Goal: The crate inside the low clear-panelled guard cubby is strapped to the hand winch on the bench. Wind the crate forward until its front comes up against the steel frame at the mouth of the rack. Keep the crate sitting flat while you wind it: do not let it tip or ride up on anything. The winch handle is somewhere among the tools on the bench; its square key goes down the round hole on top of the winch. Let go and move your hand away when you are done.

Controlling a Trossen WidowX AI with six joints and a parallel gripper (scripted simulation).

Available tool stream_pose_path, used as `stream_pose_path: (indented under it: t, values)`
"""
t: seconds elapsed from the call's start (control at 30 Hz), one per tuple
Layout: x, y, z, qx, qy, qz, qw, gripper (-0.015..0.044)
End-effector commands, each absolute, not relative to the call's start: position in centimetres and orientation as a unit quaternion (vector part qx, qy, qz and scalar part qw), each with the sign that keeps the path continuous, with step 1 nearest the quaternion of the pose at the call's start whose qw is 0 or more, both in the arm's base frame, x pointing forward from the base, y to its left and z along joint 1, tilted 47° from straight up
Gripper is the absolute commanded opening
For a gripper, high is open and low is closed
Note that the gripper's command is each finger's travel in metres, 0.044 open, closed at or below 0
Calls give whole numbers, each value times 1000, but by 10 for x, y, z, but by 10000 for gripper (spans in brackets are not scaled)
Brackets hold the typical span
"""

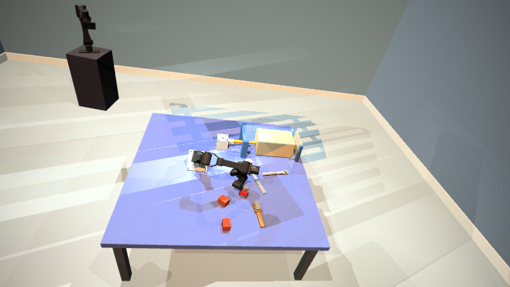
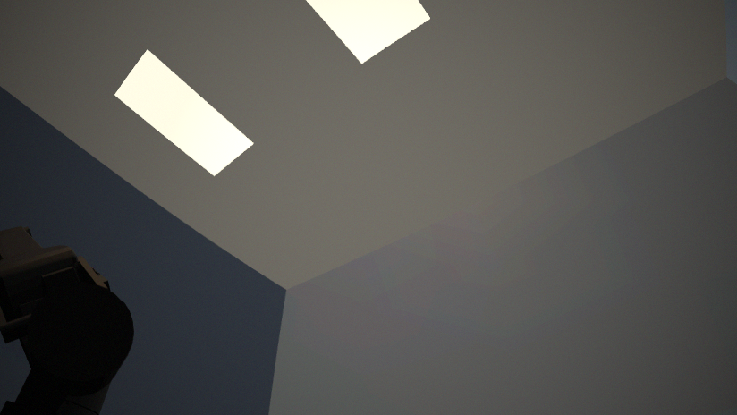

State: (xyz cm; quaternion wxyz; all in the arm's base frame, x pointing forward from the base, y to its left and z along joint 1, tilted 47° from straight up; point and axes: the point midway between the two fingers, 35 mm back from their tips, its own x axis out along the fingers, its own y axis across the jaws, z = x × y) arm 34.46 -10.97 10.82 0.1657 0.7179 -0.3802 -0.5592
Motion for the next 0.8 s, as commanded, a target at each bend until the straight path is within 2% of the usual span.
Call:
stream_pose_path:
  t: [0.0, 0.33, 0.77]
  values:
    - [346, -104, 112, 718, -379, -560, 164, 0]
    - [335, -19, 191, 716, -379, -563, 164, 0]
    - [335, -11, 182, 722, -392, -552, 142, 0]
